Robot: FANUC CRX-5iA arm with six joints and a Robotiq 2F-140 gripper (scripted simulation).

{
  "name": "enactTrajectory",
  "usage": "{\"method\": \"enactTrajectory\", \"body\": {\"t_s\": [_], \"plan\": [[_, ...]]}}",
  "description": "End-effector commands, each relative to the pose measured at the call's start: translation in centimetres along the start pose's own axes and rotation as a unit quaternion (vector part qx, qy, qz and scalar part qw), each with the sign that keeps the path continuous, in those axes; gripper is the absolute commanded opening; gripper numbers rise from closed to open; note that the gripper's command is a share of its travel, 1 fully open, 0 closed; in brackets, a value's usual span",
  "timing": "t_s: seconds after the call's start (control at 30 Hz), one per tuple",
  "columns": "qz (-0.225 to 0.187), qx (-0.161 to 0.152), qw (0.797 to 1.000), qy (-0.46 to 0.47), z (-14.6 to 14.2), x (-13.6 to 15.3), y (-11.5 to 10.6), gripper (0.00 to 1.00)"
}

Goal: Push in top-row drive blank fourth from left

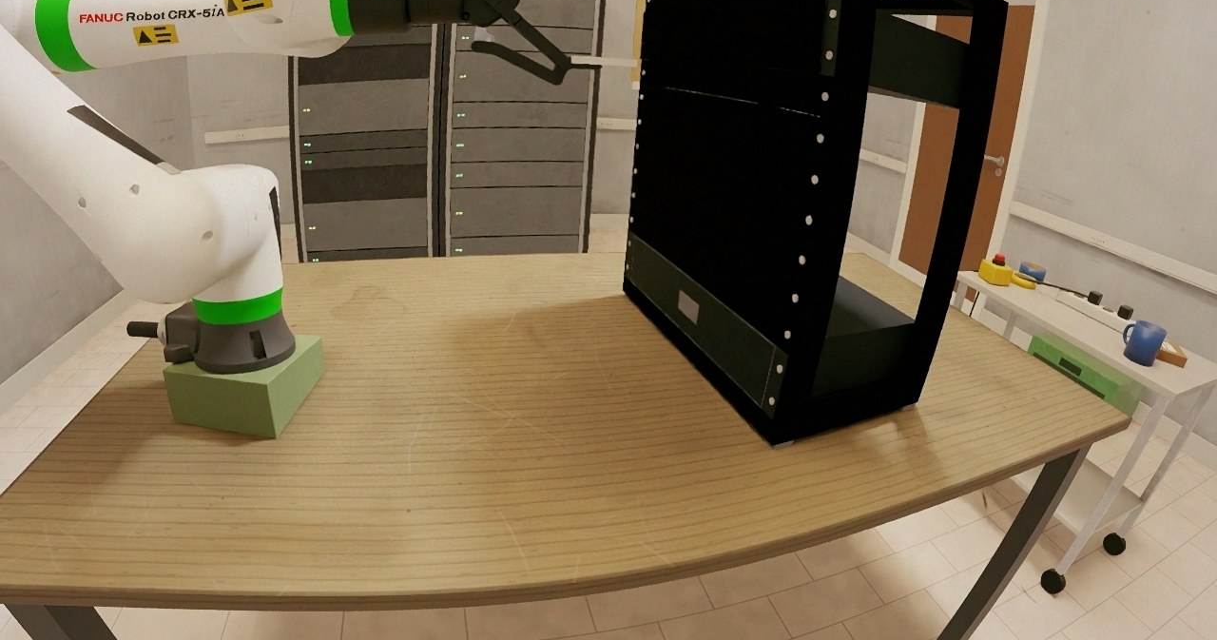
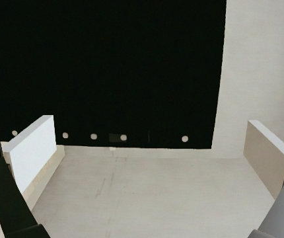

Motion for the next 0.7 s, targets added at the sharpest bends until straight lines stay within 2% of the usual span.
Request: {"method": "enactTrajectory", "body": {"t_s": [0.0,0.3,0.67], "plan": [[0.072,-0.014,0.997,0.0,0.7,1.6,3.0,1.0],[0.072,-0.014,0.997,0.0,1.1,2.2,7.0,1.0],[0.072,-0.014,0.997,0.0,1.1,2.4,7.8,1.0]]}}
Point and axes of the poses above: the point where the finger pads meet when closed, its own y axis out along the fingers, its own z axis across the jaws, x = y × z, the point moved 7 cm from there along -y, back along the fingers, and after that the axes turned 9 degrees about y, right-handed, at the moved point
